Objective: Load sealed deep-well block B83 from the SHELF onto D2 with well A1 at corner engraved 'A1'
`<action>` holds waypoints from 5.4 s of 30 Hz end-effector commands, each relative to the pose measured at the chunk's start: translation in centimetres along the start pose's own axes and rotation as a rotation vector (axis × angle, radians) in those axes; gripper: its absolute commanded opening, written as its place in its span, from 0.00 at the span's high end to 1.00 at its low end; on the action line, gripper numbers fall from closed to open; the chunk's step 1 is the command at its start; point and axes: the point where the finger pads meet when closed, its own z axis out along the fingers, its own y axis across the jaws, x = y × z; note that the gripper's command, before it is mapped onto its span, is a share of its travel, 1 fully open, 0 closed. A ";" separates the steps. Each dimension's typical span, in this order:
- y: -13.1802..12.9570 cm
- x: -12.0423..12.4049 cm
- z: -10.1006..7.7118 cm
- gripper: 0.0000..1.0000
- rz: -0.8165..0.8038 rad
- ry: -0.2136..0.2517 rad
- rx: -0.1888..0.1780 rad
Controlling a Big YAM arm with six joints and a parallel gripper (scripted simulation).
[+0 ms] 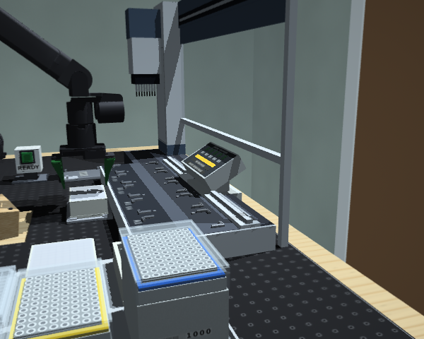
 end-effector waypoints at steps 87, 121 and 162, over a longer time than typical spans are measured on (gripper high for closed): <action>-1.9 0.0 -16.1 0.00 -0.003 -0.006 0.076; -1.2 -0.1 -17.5 0.00 -0.001 -0.004 0.047; -1.6 -0.3 -18.3 0.00 0.339 -0.017 0.061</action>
